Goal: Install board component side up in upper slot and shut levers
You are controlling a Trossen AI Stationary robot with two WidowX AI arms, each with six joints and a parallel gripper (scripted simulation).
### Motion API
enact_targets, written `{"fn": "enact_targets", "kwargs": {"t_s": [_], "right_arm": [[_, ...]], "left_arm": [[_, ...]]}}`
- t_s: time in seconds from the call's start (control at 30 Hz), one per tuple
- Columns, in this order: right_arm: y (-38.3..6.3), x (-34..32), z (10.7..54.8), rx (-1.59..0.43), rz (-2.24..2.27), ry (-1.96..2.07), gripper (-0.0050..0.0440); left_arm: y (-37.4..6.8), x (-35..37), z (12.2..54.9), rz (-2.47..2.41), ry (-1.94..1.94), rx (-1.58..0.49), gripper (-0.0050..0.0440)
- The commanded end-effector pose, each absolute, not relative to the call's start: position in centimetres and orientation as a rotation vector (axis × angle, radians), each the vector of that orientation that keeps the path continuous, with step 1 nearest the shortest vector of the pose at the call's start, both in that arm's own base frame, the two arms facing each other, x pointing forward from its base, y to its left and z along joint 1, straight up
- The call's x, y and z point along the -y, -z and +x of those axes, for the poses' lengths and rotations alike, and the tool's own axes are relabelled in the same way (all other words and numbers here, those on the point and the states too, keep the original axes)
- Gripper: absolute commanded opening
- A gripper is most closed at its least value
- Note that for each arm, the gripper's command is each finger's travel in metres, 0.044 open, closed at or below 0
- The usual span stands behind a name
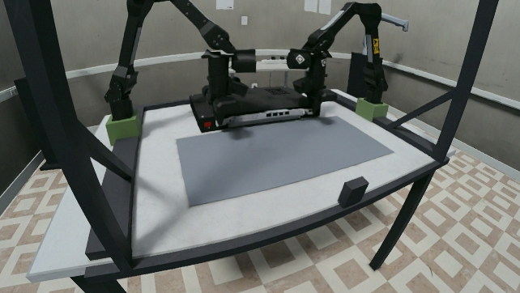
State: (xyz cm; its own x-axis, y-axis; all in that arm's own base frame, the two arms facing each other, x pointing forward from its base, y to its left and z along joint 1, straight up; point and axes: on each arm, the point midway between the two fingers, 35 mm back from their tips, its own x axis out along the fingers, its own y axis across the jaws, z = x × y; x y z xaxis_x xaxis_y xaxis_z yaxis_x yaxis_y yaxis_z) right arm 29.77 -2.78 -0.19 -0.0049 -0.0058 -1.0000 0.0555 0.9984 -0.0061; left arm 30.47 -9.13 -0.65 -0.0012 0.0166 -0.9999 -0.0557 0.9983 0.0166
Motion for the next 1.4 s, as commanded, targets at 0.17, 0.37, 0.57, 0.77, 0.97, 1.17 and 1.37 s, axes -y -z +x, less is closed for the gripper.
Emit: {"fn": "enact_targets", "kwargs": {"t_s": [0.17,0.37,0.57,0.77,0.97,1.17,1.37], "right_arm": [[-0.70,2.99,30.40,-1.546,0.075,0.072,0.0009],[-0.62,3.00,30.28,-1.550,0.071,0.074,0.0009],[-0.62,3.00,30.28,-1.550,0.069,0.072,0.0009],[-0.65,2.82,30.26,-1.549,0.115,0.118,0.0009],[-0.64,2.85,30.25,-1.549,0.115,0.118,0.0009],[-0.64,2.85,30.25,-1.550,0.113,0.116,0.0009],[-0.67,2.72,30.27,-1.548,0.152,0.161,0.0009]], "left_arm": [[-0.73,9.48,31.06,-0.087,-0.069,-1.533,0.0008],[-0.73,9.52,31.05,-0.084,-0.069,-1.532,0.0008],[-0.73,9.52,31.05,-0.081,-0.067,-1.532,0.0008],[-0.51,9.66,31.18,-0.129,-0.112,-1.538,0.0008],[-0.47,9.63,31.12,-0.128,-0.113,-1.540,0.0008],[-0.46,9.63,31.12,-0.126,-0.111,-1.540,0.0008],[-0.26,9.88,31.20,-0.165,-0.152,-1.543,0.0008]]}}
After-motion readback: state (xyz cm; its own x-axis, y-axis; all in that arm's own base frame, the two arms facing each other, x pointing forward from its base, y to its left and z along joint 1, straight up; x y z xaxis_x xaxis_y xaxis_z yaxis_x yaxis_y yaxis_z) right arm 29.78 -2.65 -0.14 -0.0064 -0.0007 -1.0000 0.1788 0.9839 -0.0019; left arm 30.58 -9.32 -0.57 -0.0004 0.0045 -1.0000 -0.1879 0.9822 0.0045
